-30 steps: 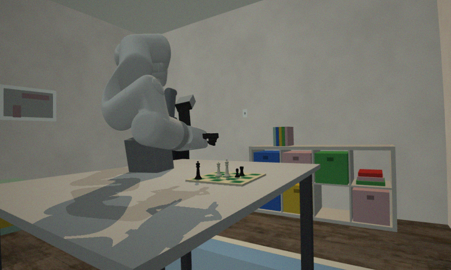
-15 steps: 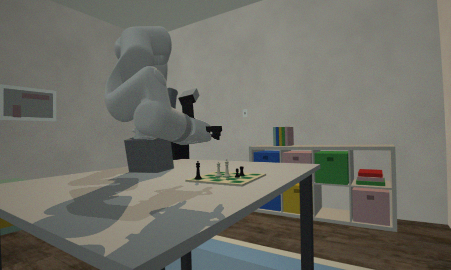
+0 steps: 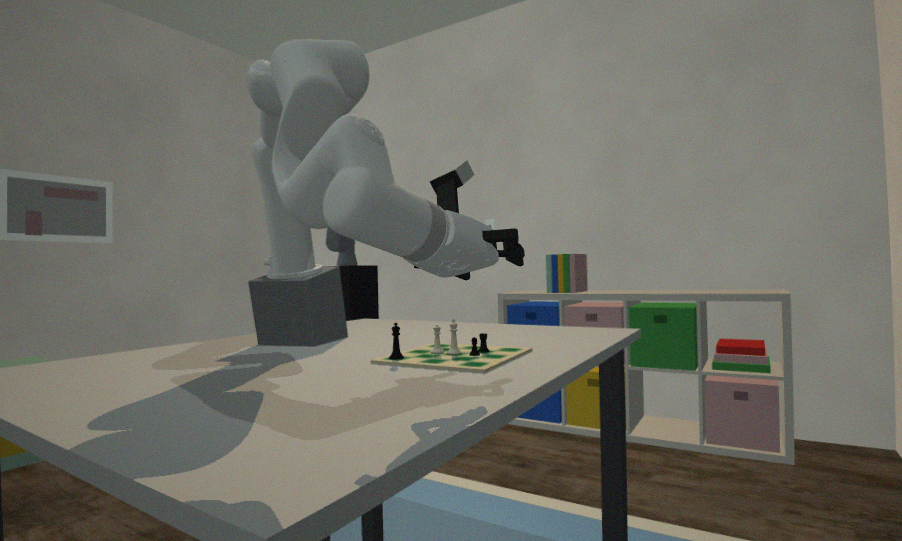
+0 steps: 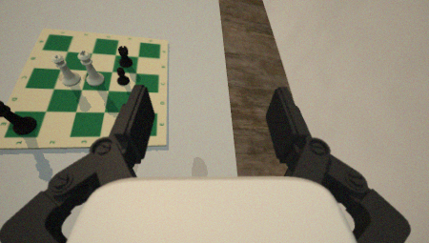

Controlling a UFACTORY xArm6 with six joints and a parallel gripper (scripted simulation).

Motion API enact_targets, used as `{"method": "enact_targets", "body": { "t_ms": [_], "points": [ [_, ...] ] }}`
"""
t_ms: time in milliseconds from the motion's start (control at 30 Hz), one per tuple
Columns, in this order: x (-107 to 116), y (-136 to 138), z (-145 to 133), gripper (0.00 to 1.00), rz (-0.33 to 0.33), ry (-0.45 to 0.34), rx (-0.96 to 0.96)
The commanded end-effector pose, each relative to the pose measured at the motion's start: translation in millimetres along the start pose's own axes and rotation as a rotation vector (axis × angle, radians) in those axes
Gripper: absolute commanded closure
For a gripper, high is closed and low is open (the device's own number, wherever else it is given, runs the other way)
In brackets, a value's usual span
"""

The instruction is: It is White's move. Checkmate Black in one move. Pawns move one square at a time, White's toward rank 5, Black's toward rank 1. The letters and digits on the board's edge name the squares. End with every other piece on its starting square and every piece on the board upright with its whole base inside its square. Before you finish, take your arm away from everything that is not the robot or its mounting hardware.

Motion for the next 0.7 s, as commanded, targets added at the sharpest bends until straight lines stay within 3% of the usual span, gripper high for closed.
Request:
{"method": "enact_targets", "body": {
  "t_ms": [0, 33, 100, 167, 200, 233, 267, 300, 333, 367, 400, 467, 500, 600, 667],
  "points": [
    [-14.0, 31.1, 8.9, 0.0, -0.139, -0.049, -0.006],
    [-14.0, 31.1, 8.9, 0.0, -0.139, -0.049, -0.006],
    [-24.2, 54.7, 17.5, 0.0, -0.266, -0.078, -0.04],
    [-24.2, 54.7, 17.5, 0.0, -0.266, -0.078, -0.04],
    [-28.9, 65.5, 21.9, 0.0, -0.333, -0.093, -0.064],
    [-28.9, 65.5, 21.9, 0.0, -0.333, -0.093, -0.064],
    [-33.3, 75.2, 26.1, 0.0, -0.401, -0.107, -0.093],
    [-33.3, 75.2, 26.1, 0.0, -0.401, -0.107, -0.093],
    [-37.5, 83.6, 30.2, 0.0, -0.471, -0.122, -0.128],
    [-37.5, 83.6, 30.2, 0.0, -0.471, -0.122, -0.128],
    [-41.5, 90.4, 33.9, 0.0, -0.541, -0.136, -0.169],
    [-41.5, 90.4, 33.9, 0.0, -0.541, -0.136, -0.169],
    [-45.4, 95.5, 37.4, 0.0, -0.61, -0.151, -0.215],
    [-45.4, 95.5, 37.4, 0.0, -0.61, -0.151, -0.215],
    [-53.2, 99.7, 43.1, 0.0, -0.746, -0.183, -0.324]
  ]
}}
Point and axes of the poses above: the point where the finger pads meet when closed, its own x axis back along the fingers, its own y axis across the jaws, z = x × y, the point moved 10 cm from there along x, back along the fingers, and after that the axes turned 5 degrees about -x, right-handed, at the moved point
